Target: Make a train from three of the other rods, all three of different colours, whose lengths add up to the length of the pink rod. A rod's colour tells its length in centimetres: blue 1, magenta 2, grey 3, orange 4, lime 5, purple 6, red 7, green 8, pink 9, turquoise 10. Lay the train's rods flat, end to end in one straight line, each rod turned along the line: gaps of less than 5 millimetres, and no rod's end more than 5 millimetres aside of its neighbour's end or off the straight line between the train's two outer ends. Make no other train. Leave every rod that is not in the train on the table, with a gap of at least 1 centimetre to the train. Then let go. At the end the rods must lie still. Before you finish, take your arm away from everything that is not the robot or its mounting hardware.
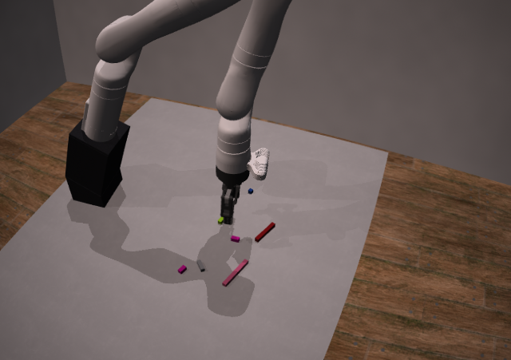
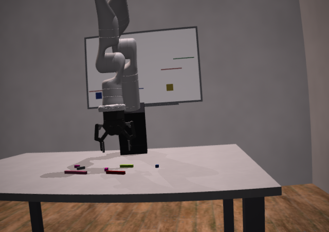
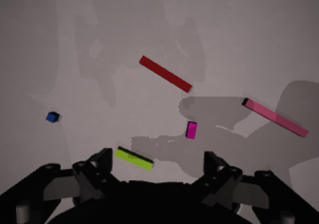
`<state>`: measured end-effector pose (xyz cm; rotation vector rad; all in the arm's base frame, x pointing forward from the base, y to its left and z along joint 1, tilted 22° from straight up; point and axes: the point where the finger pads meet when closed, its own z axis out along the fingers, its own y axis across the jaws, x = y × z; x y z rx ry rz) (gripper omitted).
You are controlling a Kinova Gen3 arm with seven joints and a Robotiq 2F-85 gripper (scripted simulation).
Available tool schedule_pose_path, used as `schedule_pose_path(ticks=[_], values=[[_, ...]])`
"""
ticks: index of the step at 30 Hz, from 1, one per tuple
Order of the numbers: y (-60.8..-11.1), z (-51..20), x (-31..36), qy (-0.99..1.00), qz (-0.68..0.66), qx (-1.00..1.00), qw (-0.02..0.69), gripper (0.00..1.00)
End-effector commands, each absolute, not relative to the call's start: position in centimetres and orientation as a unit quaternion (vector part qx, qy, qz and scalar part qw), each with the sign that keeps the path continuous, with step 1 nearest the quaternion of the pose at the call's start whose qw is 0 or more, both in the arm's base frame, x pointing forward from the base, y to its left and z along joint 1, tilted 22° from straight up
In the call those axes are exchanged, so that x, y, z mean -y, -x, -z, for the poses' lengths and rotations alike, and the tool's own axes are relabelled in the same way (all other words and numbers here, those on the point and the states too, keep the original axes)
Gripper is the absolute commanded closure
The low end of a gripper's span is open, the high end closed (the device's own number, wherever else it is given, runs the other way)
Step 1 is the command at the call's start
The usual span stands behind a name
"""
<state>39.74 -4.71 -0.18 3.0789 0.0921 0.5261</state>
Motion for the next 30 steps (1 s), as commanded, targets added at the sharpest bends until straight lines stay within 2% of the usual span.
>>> schedule_pose_path(ticks=[1,16,30], values=[[-40.2,0.0,2.2,-0.983,-0.170,-0.067,0.014,0.00],[-40.7,-1.3,-6.6,-0.873,-0.161,-0.451,0.090,0.00],[-40.6,-2.0,-9.4,-0.811,-0.158,-0.552,0.113,0.00]])
